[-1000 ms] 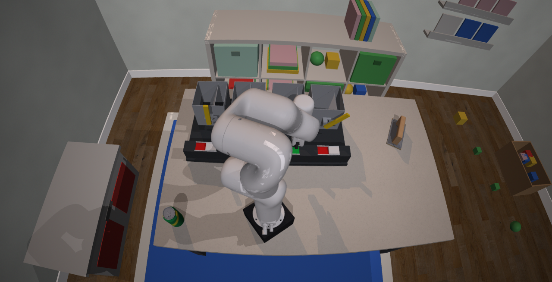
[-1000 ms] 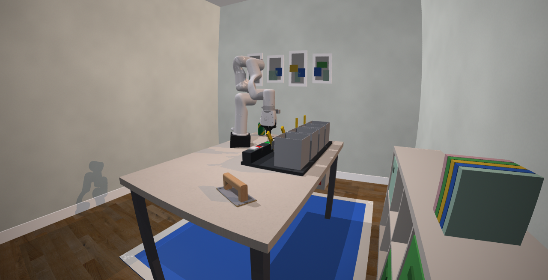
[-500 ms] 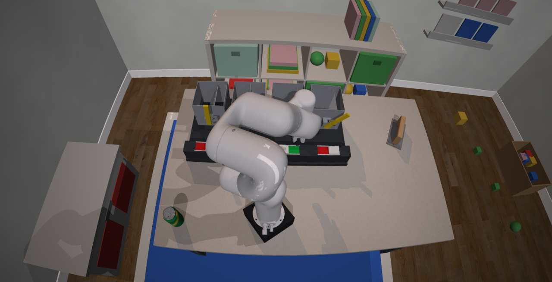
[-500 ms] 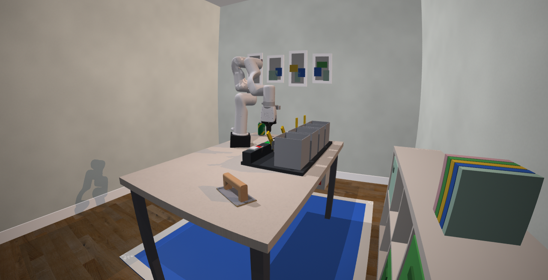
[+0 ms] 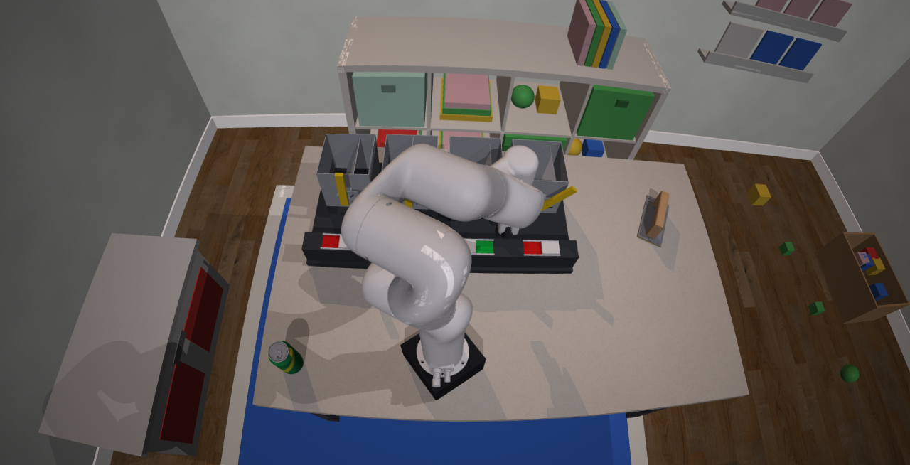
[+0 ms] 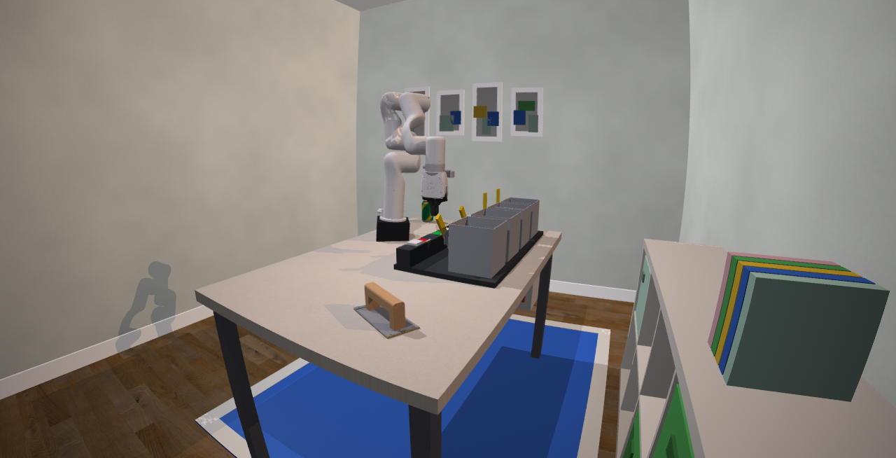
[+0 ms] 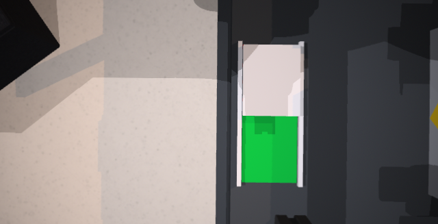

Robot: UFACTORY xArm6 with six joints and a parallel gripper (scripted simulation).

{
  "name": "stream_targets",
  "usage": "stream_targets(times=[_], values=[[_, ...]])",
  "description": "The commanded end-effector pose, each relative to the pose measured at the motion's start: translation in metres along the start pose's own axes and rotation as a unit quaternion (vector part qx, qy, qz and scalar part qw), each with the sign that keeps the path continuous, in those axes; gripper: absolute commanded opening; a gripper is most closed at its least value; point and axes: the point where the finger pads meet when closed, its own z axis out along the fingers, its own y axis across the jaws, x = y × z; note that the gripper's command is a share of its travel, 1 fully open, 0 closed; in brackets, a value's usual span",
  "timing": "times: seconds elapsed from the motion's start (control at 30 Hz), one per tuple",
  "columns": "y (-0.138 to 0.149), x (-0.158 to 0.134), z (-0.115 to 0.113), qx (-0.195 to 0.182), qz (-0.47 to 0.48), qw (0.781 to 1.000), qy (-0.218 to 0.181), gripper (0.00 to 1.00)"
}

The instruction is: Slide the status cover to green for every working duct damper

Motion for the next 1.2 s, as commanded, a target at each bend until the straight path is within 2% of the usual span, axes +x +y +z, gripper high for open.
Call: stream_targets(times=[0.0, 0.03, 0.07, 0.53, 0.6, 0.63, 0.8, 1.17], values=[[0.003, -0.036, 0.000, -0.002, -0.002, 1.000, 0.002, 0.00], [0.003, -0.036, 0.000, -0.002, -0.002, 1.000, 0.002, 0.00], [0.003, -0.055, 0.000, -0.002, -0.002, 1.000, 0.002, 0.00], [0.002, -0.145, 0.001, -0.002, -0.002, 1.000, 0.002, 0.00], [0.002, -0.145, 0.001, -0.002, -0.002, 1.000, 0.002, 0.00], [0.003, -0.164, 0.001, -0.002, -0.002, 1.000, 0.002, 0.00], [0.002, -0.194, 0.001, -0.002, -0.002, 1.000, 0.002, 0.00], [0.002, -0.196, 0.001, -0.002, -0.002, 1.000, 0.002, 0.00]])
